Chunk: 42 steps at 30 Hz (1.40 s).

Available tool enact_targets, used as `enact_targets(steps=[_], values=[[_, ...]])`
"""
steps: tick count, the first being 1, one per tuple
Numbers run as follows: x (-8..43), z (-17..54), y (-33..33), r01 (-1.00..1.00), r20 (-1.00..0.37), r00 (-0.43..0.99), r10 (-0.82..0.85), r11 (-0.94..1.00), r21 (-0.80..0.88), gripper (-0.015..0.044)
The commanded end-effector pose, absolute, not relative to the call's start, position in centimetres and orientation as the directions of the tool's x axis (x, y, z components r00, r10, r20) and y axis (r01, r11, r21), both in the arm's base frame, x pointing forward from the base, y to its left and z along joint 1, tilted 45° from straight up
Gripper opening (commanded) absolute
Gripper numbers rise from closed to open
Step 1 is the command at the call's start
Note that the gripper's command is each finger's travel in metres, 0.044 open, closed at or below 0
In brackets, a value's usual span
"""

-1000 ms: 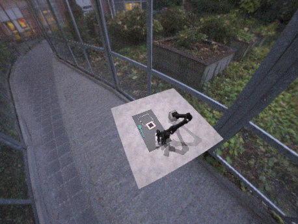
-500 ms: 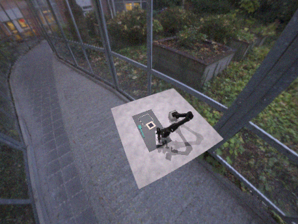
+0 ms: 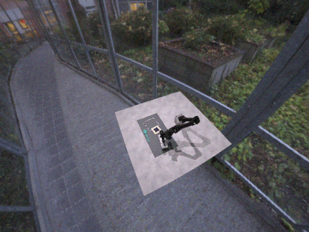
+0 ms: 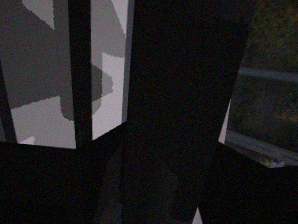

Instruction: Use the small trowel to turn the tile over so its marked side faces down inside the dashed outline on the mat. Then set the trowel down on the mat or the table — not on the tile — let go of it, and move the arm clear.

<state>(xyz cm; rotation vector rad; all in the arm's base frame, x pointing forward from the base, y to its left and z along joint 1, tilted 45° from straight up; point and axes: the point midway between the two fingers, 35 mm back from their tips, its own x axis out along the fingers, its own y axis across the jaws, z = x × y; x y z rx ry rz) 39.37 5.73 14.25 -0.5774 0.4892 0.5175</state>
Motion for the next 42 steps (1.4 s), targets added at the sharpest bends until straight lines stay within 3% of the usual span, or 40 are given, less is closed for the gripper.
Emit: enact_targets(steps=[1,21,42], values=[[39.4,13.6,4.8,-0.581,-0.524,0.78,0.342,0.706,-0.405,0.0],[36.0,10.5,1.9,-0.587,-0.32,0.805,0.5,0.585,-0.56,0.0],[36.5,9.0,4.0,-0.587,-0.319,0.804,0.502,0.584,-0.561,0.0]])
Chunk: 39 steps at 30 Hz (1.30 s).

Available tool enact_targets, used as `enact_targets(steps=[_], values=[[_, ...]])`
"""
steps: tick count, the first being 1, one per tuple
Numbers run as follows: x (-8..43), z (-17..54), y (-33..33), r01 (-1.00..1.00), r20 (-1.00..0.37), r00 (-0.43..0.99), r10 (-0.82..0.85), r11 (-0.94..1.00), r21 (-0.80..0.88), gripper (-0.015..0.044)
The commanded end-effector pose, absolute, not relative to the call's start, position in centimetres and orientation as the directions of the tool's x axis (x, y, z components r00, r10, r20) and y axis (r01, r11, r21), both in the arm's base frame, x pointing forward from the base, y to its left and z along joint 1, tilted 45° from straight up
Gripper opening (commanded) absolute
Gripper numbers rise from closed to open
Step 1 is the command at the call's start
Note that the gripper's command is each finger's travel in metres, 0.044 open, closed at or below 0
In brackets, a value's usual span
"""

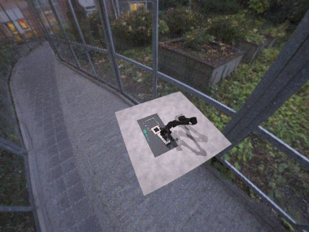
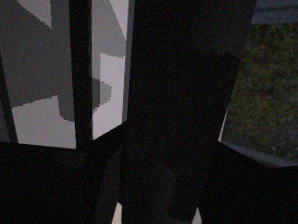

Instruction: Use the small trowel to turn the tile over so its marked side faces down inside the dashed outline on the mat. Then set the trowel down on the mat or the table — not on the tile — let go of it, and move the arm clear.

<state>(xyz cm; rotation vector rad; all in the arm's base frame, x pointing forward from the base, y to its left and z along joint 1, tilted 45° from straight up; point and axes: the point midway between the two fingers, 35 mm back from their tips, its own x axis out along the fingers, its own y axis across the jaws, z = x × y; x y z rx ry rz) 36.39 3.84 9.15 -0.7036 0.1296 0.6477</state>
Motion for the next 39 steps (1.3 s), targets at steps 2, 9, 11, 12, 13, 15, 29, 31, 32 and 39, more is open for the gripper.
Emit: enact_targets(steps=[2,9,11,12,13,15,29,31,32,39], values=[[36.6,8.8,4.2,-0.587,-0.319,0.804,0.502,0.584,-0.561,0.0],[36.7,8.2,5.1,-0.586,-0.317,0.805,0.502,0.585,-0.561,0.0],[36.7,8.2,5.2,-0.586,-0.317,0.805,0.502,0.585,-0.561,0.0],[36.7,8.2,5.2,-0.586,-0.317,0.805,0.502,0.585,-0.561,0.0],[36.7,8.1,5.1,-0.586,-0.317,0.805,0.502,0.585,-0.561,0.0],[36.8,7.9,4.9,-0.586,-0.317,0.804,0.502,0.585,-0.561,0.0],[37.1,6.3,3.3,-0.587,-0.32,0.805,0.5,0.584,-0.561,0.0],[37.1,6.1,3.0,-0.587,-0.32,0.805,0.5,0.584,-0.561,0.0],[37.2,6.0,2.9,-0.587,-0.32,0.805,0.5,0.584,-0.561,0.0],[37.2,5.1,2.1,-0.586,-0.319,0.804,0.501,0.584,-0.562,0.0]])
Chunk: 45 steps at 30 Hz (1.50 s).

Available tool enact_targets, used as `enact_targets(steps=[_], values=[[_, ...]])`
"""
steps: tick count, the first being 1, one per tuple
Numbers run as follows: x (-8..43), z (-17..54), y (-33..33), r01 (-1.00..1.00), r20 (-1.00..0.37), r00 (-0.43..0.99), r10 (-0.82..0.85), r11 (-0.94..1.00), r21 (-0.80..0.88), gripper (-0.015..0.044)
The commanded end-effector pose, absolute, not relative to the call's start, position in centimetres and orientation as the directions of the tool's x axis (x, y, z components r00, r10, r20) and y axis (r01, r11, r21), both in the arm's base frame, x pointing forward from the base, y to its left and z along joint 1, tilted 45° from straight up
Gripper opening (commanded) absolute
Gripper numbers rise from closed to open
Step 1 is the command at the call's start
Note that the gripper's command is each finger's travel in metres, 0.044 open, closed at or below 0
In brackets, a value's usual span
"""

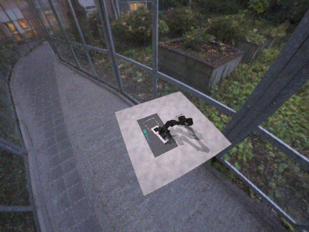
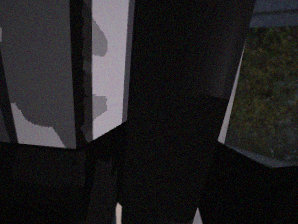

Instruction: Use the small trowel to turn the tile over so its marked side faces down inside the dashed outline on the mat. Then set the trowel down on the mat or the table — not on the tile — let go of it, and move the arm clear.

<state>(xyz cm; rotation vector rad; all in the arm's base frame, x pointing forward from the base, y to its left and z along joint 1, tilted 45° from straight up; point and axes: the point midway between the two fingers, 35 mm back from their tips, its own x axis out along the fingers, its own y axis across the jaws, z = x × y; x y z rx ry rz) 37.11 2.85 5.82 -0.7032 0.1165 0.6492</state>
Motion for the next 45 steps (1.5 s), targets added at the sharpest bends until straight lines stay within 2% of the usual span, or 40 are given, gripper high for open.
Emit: enact_targets(steps=[1,24,45], values=[[37.2,5.0,2.0,-0.586,-0.319,0.804,0.501,0.584,-0.562,0.0],[37.1,5.5,0.9,-0.579,-0.363,0.811,0.46,0.534,-0.616,0.0],[37.0,6.5,-3.2,-0.578,-0.368,0.811,0.455,0.528,-0.622,0.0]])
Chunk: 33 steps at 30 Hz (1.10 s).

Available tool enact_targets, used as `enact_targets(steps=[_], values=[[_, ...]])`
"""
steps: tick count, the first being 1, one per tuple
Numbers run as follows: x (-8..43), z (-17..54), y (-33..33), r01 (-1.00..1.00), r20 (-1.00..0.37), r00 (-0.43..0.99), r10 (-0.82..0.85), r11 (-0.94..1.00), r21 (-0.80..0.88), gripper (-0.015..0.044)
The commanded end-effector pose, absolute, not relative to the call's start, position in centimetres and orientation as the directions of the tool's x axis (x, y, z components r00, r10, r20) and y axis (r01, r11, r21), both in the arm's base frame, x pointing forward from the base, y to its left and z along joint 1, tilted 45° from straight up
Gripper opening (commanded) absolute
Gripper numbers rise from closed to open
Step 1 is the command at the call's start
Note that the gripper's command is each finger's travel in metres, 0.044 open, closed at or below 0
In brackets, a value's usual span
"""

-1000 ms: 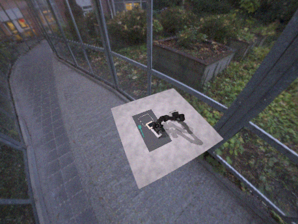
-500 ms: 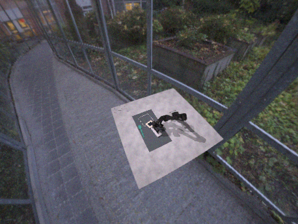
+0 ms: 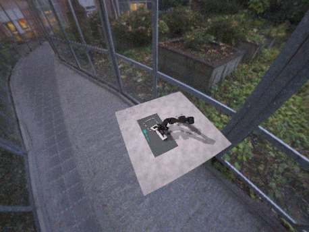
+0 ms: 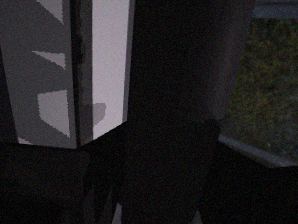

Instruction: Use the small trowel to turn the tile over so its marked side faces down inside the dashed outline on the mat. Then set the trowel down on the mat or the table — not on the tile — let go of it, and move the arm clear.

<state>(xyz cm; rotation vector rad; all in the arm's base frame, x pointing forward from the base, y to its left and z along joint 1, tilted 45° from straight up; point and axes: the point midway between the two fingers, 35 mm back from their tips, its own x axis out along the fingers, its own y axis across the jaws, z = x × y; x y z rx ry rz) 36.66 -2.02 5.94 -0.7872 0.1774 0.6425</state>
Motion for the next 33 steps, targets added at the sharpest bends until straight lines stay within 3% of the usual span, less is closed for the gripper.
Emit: enact_targets(steps=[1,33], values=[[37.0,6.5,-3.4,-0.578,-0.368,0.811,0.455,0.528,-0.622,0.0],[37.4,3.5,-8.8,-0.578,-0.369,0.811,0.453,0.526,-0.624,0.0]])
